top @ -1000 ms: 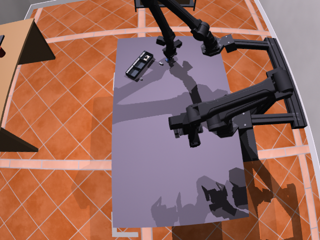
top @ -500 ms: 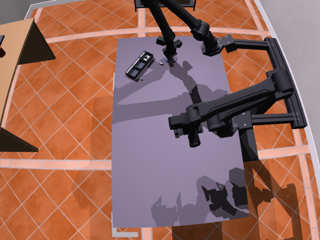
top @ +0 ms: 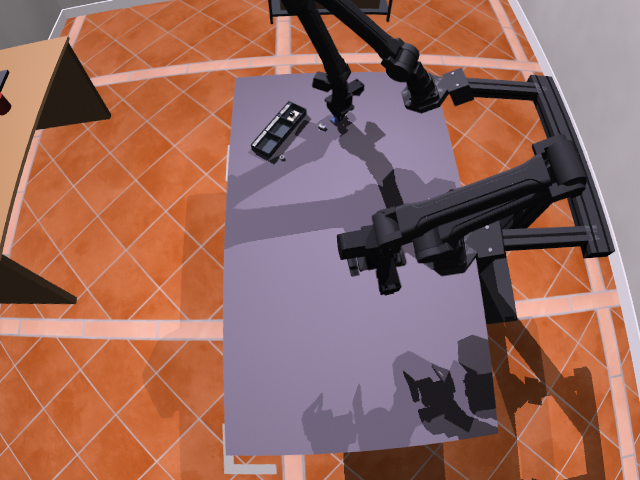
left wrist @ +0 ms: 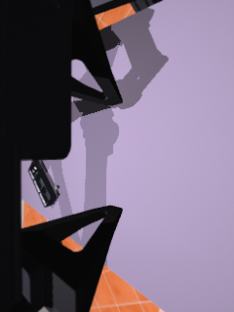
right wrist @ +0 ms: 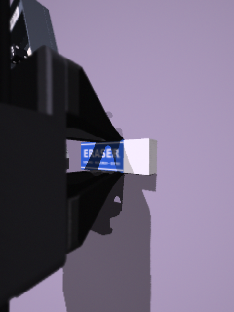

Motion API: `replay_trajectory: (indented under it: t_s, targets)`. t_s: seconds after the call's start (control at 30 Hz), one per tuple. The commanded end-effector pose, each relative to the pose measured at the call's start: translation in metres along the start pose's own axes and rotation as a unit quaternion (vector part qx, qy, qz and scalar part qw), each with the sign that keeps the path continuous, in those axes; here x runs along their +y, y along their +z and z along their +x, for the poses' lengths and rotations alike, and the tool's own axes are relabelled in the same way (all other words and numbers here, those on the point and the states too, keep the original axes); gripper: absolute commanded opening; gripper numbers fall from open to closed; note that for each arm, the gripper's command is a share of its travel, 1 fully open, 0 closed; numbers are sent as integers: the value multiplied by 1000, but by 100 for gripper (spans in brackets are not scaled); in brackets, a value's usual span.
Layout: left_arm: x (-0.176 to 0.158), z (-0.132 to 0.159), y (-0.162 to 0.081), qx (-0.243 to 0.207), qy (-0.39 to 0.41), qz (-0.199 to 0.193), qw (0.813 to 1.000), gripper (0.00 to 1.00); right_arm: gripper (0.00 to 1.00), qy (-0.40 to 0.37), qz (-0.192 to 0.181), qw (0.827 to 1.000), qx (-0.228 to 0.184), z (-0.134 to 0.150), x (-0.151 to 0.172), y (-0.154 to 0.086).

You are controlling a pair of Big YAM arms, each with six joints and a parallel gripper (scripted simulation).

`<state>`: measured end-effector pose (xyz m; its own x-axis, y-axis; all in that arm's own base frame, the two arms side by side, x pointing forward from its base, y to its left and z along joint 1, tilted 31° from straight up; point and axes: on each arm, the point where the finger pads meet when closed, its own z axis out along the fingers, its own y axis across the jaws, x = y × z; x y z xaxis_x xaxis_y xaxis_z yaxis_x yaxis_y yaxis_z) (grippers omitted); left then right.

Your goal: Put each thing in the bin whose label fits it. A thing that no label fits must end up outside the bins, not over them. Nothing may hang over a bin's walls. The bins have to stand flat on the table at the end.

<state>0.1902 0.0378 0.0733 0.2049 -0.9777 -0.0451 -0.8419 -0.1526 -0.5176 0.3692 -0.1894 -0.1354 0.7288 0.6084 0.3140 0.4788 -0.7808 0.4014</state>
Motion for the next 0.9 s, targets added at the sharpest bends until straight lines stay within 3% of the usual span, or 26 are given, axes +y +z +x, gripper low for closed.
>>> replay_trajectory:
  t_s: [0.0,0.13,0.87]
  targets:
    - [4,-1,0,-1,-9,-5,1000,100,18,5,11,1000,-6,-6,-18,-1]
    - [4,-1,0,-1,-9,-5,1000,100,18,1,1,1000,-2,-2,-6,-2]
    - [4,-1,0,-1,-9,-5,1000,100,18,1,1,1000,-2,-2,-6,-2]
